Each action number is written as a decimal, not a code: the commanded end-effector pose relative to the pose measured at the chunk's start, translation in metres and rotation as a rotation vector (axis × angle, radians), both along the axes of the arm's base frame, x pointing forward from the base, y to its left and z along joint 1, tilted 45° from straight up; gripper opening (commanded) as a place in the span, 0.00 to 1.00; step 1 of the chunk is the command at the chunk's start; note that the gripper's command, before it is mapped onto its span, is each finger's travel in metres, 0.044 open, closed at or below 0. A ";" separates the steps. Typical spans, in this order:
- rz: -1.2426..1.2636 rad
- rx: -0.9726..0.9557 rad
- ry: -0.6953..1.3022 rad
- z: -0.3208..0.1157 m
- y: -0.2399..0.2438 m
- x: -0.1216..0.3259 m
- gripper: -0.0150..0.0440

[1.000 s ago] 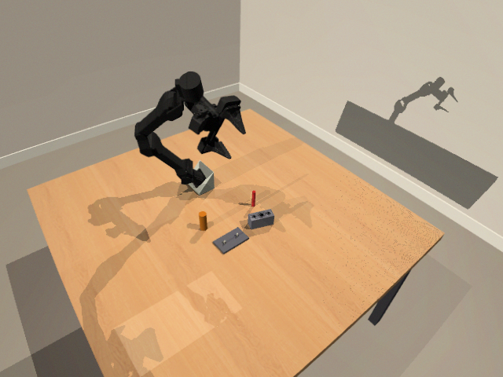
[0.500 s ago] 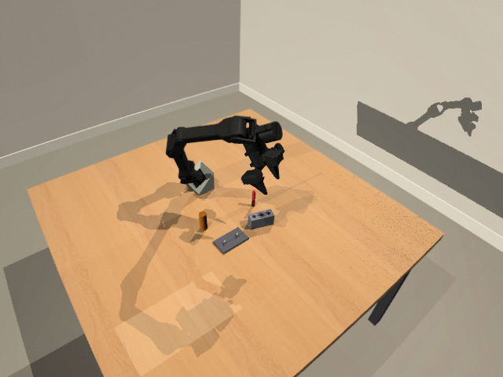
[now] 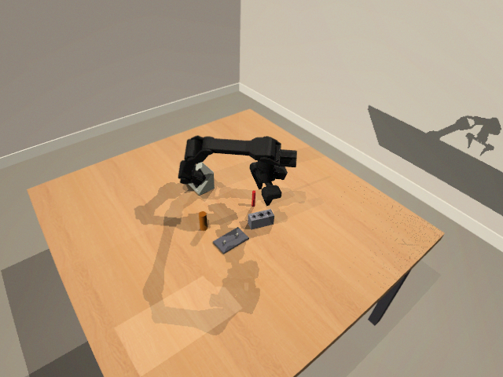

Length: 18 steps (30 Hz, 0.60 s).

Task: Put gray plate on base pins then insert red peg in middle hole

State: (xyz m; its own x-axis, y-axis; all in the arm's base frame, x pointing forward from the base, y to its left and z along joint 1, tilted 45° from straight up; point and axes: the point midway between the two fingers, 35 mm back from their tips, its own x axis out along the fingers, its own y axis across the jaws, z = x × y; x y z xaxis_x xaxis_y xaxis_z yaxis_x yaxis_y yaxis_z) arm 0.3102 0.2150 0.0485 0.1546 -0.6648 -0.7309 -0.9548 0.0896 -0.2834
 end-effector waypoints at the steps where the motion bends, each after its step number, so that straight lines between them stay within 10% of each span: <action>1: 0.011 -0.006 0.013 -0.010 -0.008 0.003 1.00; 18: 0.034 -0.029 0.027 -0.057 -0.058 0.012 1.00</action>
State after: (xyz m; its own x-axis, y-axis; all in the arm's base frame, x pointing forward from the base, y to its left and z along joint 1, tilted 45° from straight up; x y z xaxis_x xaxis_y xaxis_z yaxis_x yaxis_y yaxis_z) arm 0.3216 0.1599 -0.0067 0.1535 -0.6797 -0.7172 -0.9638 0.0572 -0.2605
